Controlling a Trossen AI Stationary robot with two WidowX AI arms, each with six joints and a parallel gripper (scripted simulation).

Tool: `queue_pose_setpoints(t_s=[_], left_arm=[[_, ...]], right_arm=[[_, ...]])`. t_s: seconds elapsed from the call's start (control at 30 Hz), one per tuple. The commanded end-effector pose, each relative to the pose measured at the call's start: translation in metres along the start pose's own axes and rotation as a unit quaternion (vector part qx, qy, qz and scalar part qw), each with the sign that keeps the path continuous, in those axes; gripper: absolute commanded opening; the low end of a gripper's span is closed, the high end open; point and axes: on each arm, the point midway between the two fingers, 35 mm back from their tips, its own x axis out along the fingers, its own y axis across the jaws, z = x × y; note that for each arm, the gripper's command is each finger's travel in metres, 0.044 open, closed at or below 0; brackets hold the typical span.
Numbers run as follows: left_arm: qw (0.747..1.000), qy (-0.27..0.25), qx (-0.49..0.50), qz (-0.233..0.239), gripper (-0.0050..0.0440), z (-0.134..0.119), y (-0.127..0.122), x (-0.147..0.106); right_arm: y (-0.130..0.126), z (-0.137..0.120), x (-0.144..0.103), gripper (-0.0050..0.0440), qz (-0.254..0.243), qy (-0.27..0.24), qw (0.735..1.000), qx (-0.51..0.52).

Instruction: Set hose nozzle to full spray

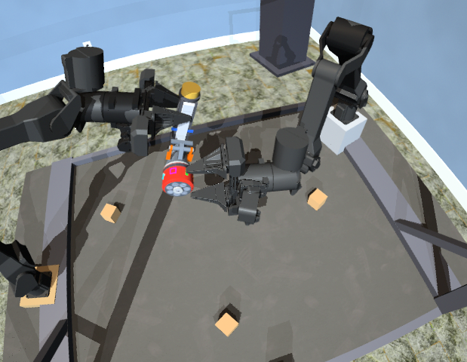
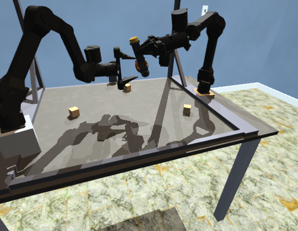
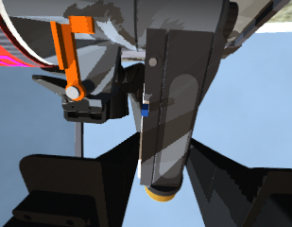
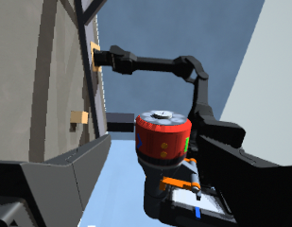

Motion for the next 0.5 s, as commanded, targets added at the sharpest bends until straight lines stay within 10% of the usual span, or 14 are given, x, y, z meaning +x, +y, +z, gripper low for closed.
queue_pose_setpoints(t_s=[0.0,0.47], left_arm=[[1.000,0.016,0.010,-0.002,0.0167,-0.015,0.001,-0.005],[1.000,0.016,0.010,-0.002,0.0167,-0.015,0.001,-0.005]], right_arm=[[-0.015,-0.001,-0.012,0.0410,-0.011,0.001,1.000,0.009],[-0.016,-0.002,-0.042,0.0410,-0.011,0.001,1.000,0.011]])
